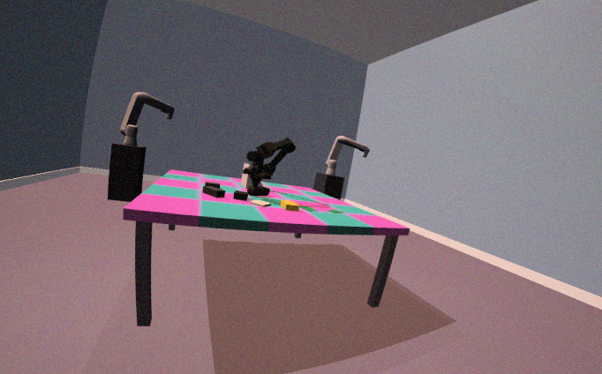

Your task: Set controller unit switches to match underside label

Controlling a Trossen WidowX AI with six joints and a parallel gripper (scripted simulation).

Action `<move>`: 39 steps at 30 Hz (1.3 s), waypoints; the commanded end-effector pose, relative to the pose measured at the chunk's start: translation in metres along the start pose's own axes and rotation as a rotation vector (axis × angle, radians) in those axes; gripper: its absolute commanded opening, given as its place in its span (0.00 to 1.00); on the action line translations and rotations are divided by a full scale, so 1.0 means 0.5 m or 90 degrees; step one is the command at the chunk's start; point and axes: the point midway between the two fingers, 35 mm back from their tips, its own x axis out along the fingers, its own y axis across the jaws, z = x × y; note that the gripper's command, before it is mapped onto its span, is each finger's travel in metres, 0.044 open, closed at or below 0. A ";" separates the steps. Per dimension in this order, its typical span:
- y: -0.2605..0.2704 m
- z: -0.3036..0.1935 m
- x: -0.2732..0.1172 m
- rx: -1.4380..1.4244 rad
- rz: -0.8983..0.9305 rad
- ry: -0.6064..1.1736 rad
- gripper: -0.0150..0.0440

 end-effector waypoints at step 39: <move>-0.010 -0.098 -0.081 -0.005 -0.015 -0.003 0.25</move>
